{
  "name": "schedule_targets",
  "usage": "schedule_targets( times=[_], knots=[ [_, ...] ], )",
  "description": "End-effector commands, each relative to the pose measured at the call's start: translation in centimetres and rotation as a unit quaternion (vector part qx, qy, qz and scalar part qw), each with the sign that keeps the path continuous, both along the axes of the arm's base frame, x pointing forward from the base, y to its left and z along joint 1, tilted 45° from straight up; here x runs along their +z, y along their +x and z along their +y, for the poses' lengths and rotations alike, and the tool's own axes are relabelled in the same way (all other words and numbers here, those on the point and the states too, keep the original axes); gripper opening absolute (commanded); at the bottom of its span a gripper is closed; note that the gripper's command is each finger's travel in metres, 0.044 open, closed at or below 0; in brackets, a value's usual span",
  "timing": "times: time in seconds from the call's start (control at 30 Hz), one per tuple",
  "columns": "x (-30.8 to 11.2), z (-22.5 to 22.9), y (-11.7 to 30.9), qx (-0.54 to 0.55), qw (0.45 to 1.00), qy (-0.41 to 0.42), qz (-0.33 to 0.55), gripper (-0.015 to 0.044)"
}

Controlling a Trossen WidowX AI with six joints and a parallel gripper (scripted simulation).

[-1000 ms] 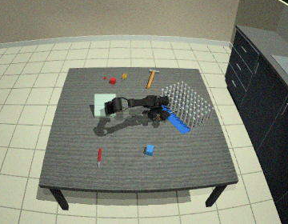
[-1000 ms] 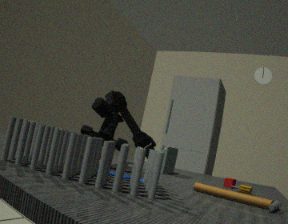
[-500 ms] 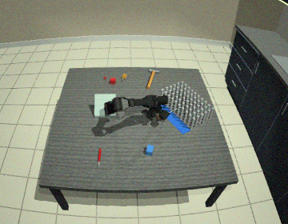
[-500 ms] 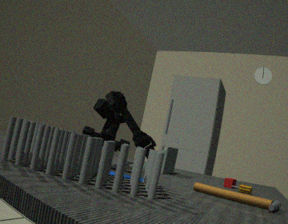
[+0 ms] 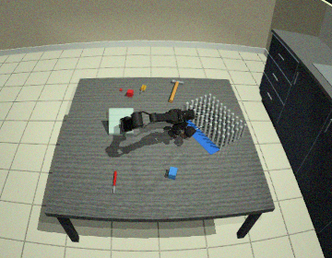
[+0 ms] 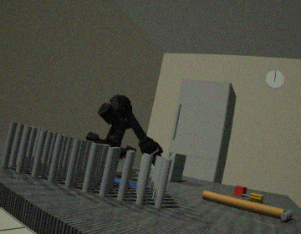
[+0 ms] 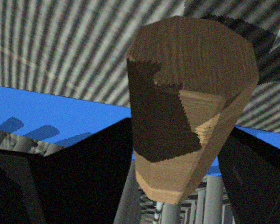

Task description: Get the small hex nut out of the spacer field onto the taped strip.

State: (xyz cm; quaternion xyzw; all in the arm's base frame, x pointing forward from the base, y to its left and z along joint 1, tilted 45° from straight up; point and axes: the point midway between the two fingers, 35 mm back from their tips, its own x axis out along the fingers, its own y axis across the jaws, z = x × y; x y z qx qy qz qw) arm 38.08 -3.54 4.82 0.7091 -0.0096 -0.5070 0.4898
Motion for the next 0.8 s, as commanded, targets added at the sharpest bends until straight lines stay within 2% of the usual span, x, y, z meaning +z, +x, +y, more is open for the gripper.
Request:
schedule_targets(
  times=[0.0,0.77],
  knots=[
    [0.3,0.3,0.6,0.001,1.000,0.002,-0.008,0.0000],
    [-0.1,0.9,1.7,0.000,1.000,0.003,-0.008,0.0000]
  ],
)
